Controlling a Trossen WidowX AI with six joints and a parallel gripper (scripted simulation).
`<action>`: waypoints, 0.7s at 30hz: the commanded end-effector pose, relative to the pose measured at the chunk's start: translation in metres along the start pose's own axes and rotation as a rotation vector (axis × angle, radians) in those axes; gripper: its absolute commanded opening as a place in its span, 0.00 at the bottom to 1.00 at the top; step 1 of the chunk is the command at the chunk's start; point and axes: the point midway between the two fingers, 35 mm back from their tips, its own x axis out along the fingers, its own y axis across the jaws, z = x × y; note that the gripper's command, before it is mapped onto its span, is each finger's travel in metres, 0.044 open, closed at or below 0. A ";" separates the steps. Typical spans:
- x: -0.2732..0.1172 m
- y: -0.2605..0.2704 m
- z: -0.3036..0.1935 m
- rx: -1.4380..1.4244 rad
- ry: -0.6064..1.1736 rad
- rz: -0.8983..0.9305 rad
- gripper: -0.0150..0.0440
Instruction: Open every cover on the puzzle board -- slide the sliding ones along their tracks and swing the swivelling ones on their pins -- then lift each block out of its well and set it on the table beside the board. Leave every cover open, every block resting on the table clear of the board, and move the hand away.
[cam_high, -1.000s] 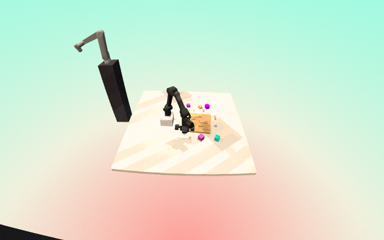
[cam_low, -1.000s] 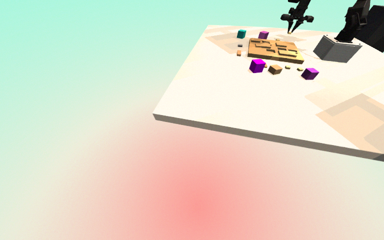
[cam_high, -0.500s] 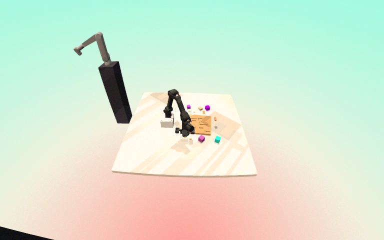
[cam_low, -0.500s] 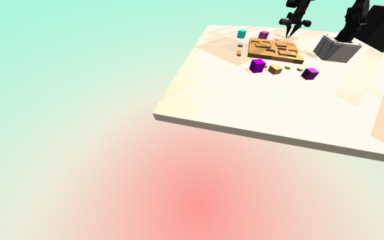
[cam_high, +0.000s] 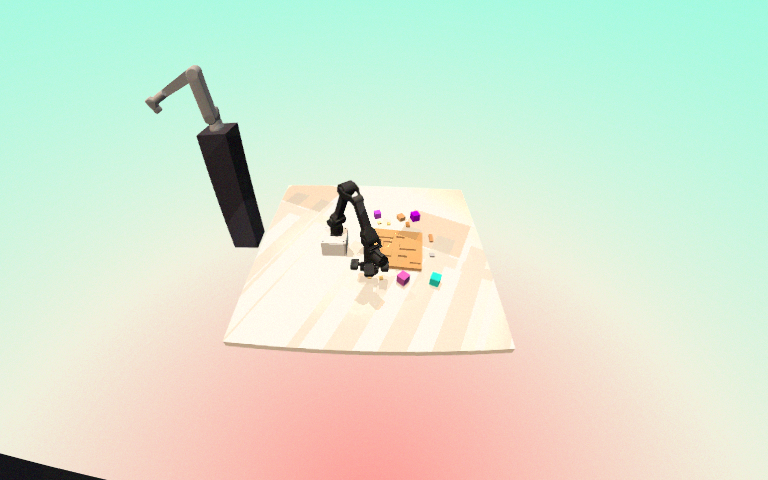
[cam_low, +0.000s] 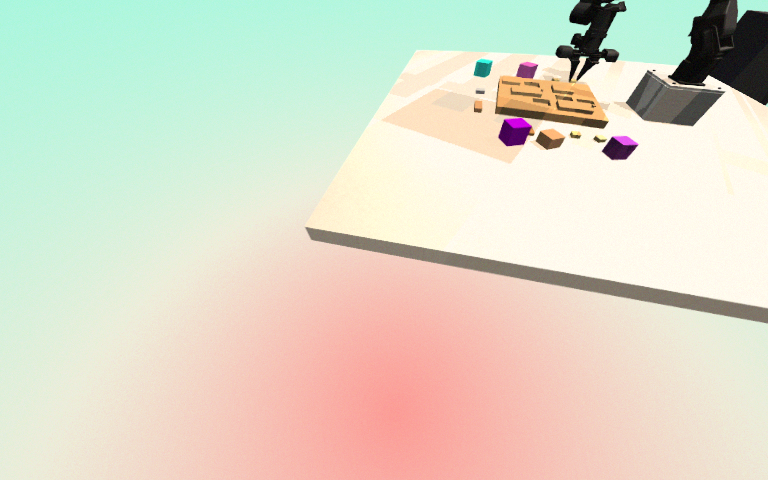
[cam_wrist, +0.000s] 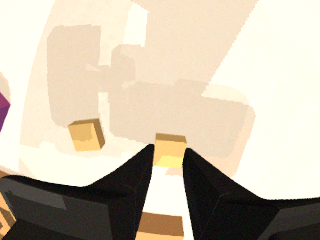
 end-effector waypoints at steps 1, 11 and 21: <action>0.006 -0.002 -0.002 -0.006 0.005 -0.003 0.39; 0.003 -0.001 -0.001 0.000 0.002 -0.001 0.75; -0.011 0.000 0.000 -0.001 0.002 -0.001 1.00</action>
